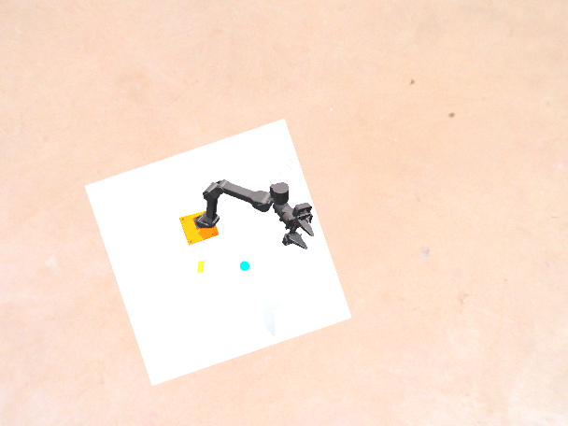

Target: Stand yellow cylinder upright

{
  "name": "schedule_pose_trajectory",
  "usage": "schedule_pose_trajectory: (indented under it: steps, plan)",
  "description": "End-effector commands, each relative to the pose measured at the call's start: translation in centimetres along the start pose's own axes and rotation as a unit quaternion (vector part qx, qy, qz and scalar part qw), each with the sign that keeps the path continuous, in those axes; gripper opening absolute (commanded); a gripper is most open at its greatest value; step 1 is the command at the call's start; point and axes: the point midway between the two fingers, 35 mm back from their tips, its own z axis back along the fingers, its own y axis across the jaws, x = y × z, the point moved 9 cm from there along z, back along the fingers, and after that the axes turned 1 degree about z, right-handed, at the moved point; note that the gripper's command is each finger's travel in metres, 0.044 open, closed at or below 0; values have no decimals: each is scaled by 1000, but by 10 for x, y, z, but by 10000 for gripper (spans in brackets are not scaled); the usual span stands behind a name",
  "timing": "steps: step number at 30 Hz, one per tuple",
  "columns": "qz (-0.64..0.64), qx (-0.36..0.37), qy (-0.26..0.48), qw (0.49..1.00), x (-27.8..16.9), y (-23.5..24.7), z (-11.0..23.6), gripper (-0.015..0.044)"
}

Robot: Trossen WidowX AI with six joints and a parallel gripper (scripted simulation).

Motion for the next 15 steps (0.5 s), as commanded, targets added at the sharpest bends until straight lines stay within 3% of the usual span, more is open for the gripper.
schedule_pose_trajectory:
  steps: [1,15]
  plan:
    - [24,47,-20,998,18,43,-19,309]
    - [59,245,-36,967,22,201,-68,309]
